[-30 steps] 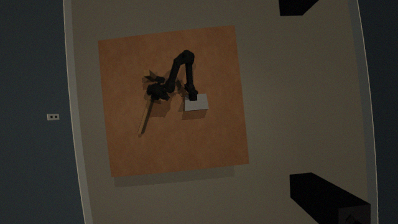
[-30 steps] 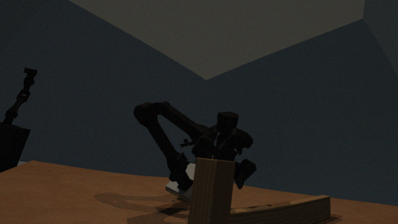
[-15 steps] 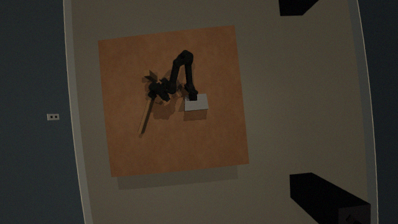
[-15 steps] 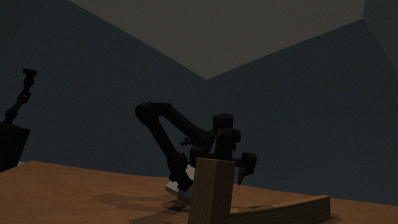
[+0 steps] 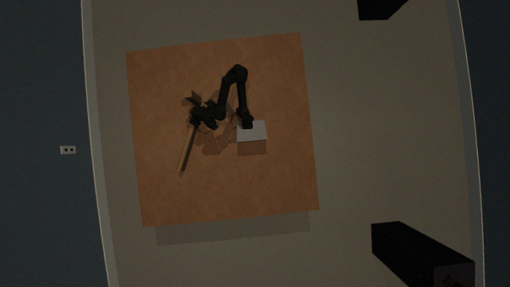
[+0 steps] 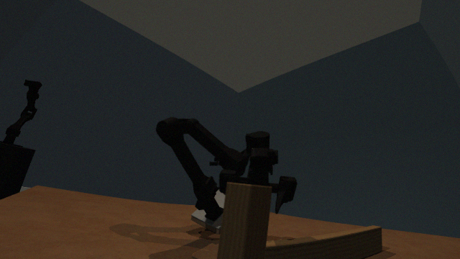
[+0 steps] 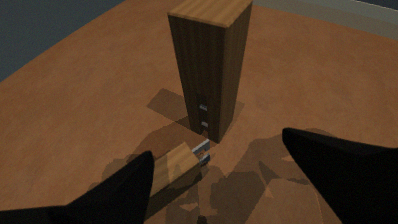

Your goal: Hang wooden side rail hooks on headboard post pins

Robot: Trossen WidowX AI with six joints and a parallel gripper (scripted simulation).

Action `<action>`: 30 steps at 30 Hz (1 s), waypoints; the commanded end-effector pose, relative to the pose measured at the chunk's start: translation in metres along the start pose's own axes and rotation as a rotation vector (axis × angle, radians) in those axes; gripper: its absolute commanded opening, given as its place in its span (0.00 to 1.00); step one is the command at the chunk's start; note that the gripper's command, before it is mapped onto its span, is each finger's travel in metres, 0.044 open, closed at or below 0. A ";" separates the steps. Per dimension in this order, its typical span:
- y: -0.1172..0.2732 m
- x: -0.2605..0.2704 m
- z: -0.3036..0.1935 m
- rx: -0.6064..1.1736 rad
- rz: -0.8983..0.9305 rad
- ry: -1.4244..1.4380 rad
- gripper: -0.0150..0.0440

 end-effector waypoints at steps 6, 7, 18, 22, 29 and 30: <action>-0.006 0.033 0.033 -0.006 0.147 0.380 1.00; -0.007 0.038 0.038 -0.005 0.176 0.450 1.00; -0.022 0.072 0.082 0.070 0.513 1.152 1.00; -0.027 0.074 0.093 0.125 0.653 1.387 1.00; -0.034 0.068 0.110 0.221 0.888 1.685 1.00; -0.035 0.067 0.114 0.230 0.928 1.714 1.00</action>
Point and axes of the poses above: the point midway between the two fingers, 35 mm back from their tips, its own y axis back along the fingers, its own x axis across the jaws, z = x × y, the point moved 9 cm from there along y, back along the fingers, and after that the axes turned 13 degrees about y, right-handed, at the moved point
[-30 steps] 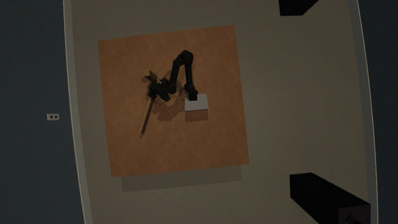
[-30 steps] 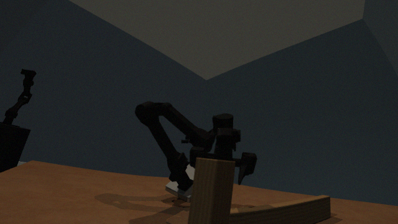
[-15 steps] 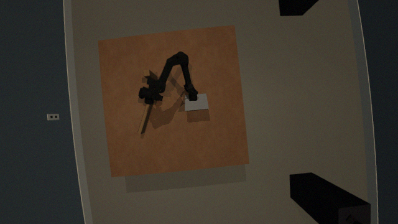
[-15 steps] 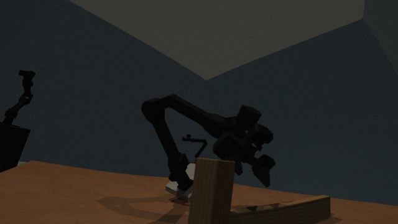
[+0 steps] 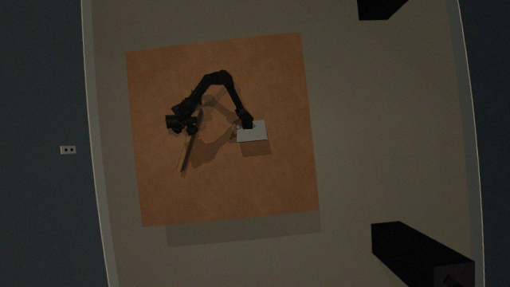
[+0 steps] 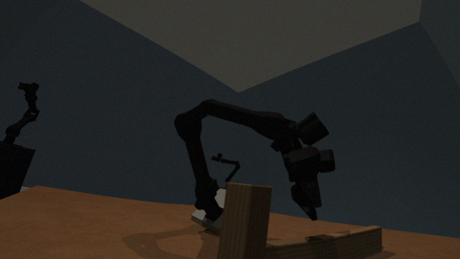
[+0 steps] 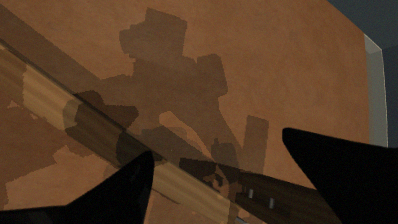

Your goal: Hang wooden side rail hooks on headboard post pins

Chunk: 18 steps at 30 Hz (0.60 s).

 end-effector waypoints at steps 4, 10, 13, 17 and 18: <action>0.006 -0.039 -0.003 0.059 0.533 0.676 1.00; 0.007 -0.040 -0.004 0.063 0.554 0.698 1.00; 0.007 -0.040 -0.004 0.063 0.554 0.698 1.00; 0.007 -0.040 -0.004 0.063 0.554 0.698 1.00; 0.007 -0.040 -0.004 0.063 0.554 0.698 1.00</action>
Point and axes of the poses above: the point midway between the two fingers, 35 mm back from their tips, its own y axis back along the fingers, its own x axis across the jaws, z = x × y, the point moved 9 cm from there along y, back along the fingers, and after that the axes turned 13 degrees about y, right-handed, at the moved point
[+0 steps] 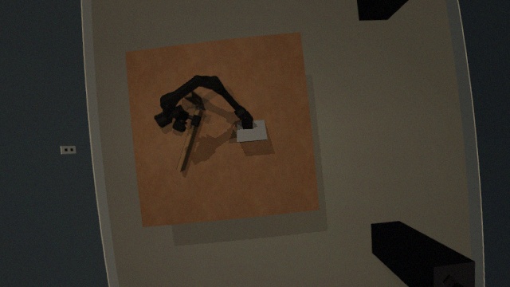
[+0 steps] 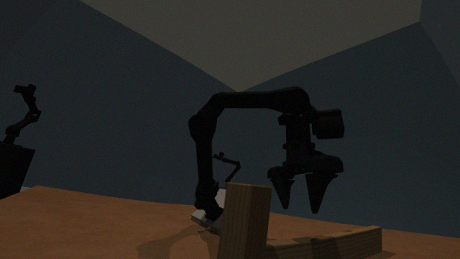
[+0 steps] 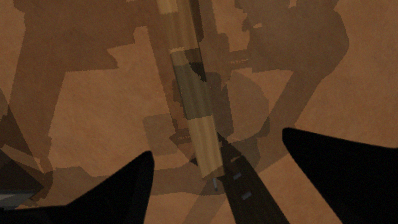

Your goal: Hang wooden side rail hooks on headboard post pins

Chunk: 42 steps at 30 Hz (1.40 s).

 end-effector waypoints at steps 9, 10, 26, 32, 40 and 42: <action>-0.019 0.000 -0.003 -0.004 0.050 0.059 1.00; -0.026 0.001 -0.003 -0.004 0.050 0.059 1.00; -0.055 0.002 -0.003 -0.003 0.049 0.059 1.00; -0.065 0.002 -0.003 -0.003 0.049 0.059 1.00; -0.078 0.002 -0.003 -0.003 0.049 0.058 1.00; -0.081 0.002 -0.003 -0.003 0.049 0.058 1.00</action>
Point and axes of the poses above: the point midway between the two fingers, 35 mm back from their tips, its own y axis back along the fingers, its own x axis across the jaws, z = x × y, the point moved 9 cm from there along y, back along the fingers, and after that the axes turned 13 degrees about y, right-handed, at the moved point
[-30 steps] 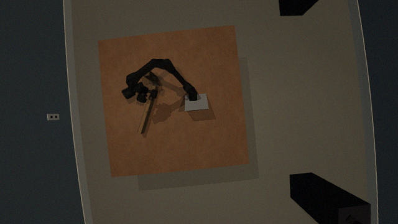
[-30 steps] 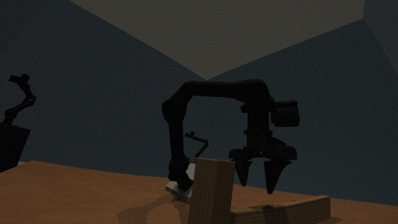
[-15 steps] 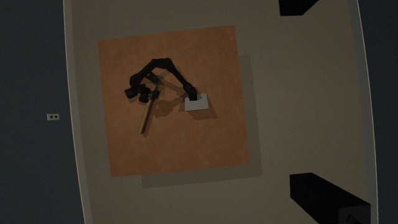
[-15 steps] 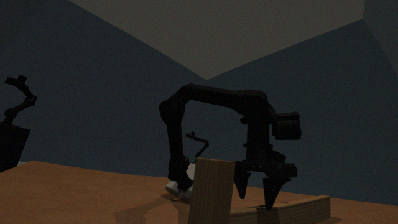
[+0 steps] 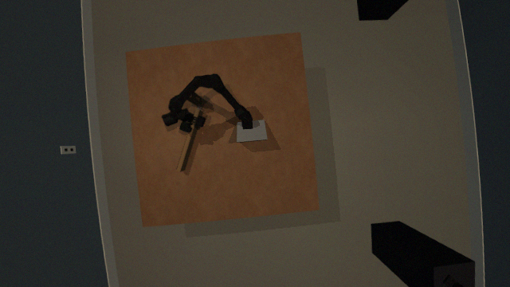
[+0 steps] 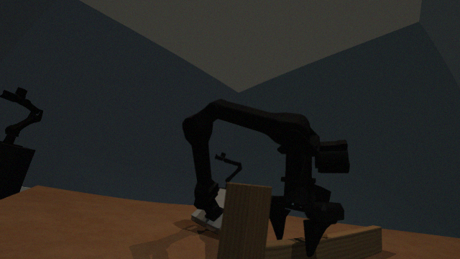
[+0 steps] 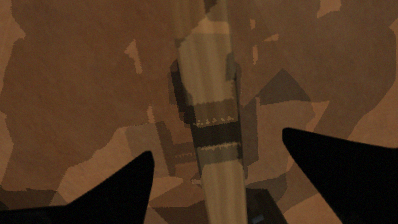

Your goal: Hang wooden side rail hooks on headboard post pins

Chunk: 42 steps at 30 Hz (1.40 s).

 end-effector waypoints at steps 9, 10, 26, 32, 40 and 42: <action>-0.019 0.000 0.000 0.004 -0.003 0.006 1.00; -0.021 0.000 0.000 0.004 -0.003 0.006 1.00; -0.037 0.002 -0.001 0.006 -0.004 0.006 0.82; -0.037 0.002 -0.001 0.006 -0.004 0.006 0.56; -0.037 0.002 -0.001 0.006 -0.004 0.006 0.40; -0.037 0.002 -0.001 0.006 -0.004 0.006 0.31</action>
Point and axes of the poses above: the point midway between the two fingers, 35 mm back from their tips, its own y axis back along the fingers, its own x axis across the jaws, z = x × y, the point moved 9 cm from there along y, back along the fingers, and after that the axes turned 13 degrees about y, right-handed, at the moved point
